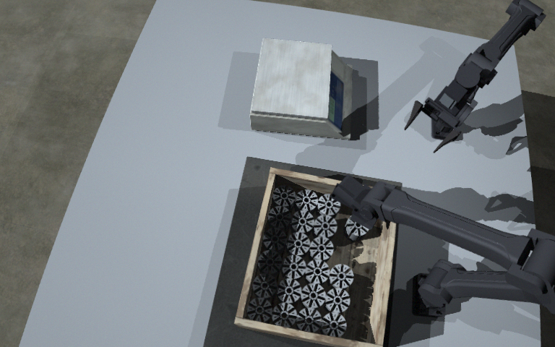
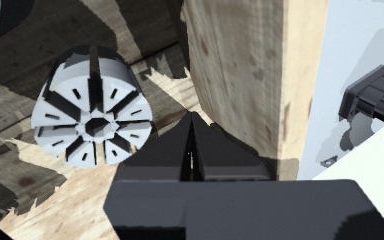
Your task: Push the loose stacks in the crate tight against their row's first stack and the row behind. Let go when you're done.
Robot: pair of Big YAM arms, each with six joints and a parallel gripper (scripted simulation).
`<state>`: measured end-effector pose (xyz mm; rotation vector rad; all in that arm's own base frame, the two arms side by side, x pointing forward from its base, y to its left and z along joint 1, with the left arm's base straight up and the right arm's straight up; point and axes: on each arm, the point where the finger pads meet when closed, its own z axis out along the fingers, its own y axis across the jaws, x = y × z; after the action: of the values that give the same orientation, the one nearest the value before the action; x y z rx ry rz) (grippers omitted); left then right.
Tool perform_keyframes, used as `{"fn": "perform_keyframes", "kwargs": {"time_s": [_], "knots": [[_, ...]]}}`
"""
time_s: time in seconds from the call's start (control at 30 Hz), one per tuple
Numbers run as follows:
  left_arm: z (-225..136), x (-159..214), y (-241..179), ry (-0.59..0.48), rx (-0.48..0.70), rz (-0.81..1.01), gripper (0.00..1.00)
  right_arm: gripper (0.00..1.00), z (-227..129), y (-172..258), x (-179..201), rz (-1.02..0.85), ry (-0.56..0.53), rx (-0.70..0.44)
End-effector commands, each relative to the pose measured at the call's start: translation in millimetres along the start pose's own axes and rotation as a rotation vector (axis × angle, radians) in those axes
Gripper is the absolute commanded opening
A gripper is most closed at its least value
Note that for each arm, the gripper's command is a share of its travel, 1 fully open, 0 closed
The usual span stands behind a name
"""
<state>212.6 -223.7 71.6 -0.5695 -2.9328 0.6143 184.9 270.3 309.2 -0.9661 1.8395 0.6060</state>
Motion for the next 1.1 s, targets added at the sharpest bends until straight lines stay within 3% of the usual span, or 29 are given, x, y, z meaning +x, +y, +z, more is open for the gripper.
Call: {"fn": "perform_keyframes", "kwargs": {"time_s": [0.0, 0.53, 1.07], "knots": [[13.4, -5.7, 14.0, -0.012, 0.002, -0.006, 0.00, 1.00, -14.8, -1.8, -38.3, -0.009, -0.058, 0.003], [29.0, -4.5, 26.3, -0.014, 0.004, -0.005, 0.00, 1.00, -14.8, -1.8, -38.3, -0.009, -0.058, 0.003], [16.0, -5.3, 44.0, -0.013, 0.003, -0.005, 0.00, 1.00, -14.8, -1.8, -38.3, -0.009, -0.058, 0.003]]}}
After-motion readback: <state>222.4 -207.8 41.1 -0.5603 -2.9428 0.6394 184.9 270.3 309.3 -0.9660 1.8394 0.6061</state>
